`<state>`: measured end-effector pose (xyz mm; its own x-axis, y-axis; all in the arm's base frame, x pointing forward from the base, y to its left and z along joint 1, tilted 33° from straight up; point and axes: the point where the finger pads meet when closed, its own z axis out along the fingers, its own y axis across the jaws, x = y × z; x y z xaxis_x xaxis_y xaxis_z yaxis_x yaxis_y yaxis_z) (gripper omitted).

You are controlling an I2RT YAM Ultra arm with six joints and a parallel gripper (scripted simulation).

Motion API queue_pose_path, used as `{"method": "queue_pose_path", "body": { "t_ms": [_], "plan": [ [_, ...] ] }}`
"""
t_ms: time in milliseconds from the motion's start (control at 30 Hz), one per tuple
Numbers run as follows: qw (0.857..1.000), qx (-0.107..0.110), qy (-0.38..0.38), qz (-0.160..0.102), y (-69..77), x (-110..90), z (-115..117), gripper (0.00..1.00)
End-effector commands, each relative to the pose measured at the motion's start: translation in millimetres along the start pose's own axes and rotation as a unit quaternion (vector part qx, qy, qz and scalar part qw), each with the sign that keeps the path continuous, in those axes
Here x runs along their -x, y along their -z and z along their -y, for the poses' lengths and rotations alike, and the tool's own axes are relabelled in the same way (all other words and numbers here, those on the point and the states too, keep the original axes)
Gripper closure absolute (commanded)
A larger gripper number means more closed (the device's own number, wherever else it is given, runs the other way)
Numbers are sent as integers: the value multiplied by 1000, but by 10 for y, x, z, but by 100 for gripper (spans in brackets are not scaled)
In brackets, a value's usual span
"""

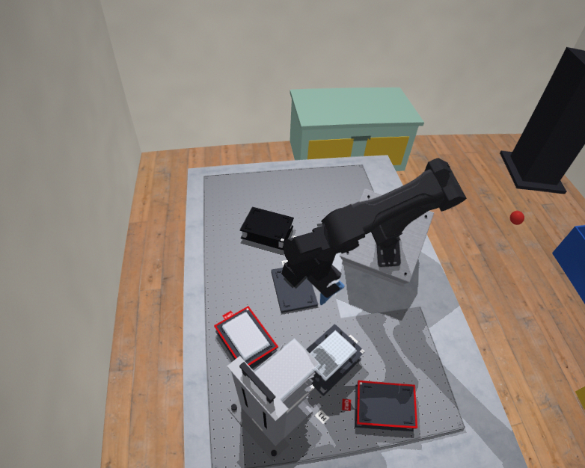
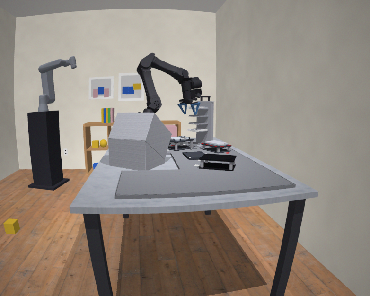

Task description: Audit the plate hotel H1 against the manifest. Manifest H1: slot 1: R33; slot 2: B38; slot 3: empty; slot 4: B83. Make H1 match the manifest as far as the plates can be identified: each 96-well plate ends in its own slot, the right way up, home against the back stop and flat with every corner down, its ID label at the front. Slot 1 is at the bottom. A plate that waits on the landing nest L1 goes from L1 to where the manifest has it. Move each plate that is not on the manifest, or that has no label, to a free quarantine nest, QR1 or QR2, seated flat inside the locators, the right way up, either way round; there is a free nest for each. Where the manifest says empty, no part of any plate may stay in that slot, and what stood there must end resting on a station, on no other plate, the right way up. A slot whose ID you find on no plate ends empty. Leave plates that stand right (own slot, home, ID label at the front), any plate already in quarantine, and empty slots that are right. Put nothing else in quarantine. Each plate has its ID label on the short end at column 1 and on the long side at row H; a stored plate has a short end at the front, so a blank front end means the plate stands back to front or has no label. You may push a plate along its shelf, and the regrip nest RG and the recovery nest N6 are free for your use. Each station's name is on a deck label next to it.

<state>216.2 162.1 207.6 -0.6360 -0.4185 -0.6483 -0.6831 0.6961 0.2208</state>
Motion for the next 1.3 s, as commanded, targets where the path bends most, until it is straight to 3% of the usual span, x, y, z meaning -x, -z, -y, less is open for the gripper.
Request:
{"method": "queue_pose_path", "body": {
  "t_ms": [0, 300, 367, 467, 867, 933, 1133, 1233, 1267],
  "plan": [
    [998, 7, 24, 57, 64, 94, 52, 0],
    [991, 7, 24, 130, 70, 35, 345, 0],
    [991, 7, 24, 130, 70, 35, 345, 0],
    [988, 8, 25, 155, 72, 15, 442, 0],
    [968, 11, 19, 252, 71, 10, 446, 0],
    [968, 11, 19, 252, 71, 10, 446, 0],
    [954, 12, 18, 299, 71, 8, 444, 0],
    [957, 16, 7, 290, 19, -45, 540, 0],
    [953, 11, 21, 301, 127, 64, 562, 0]
  ]
}}
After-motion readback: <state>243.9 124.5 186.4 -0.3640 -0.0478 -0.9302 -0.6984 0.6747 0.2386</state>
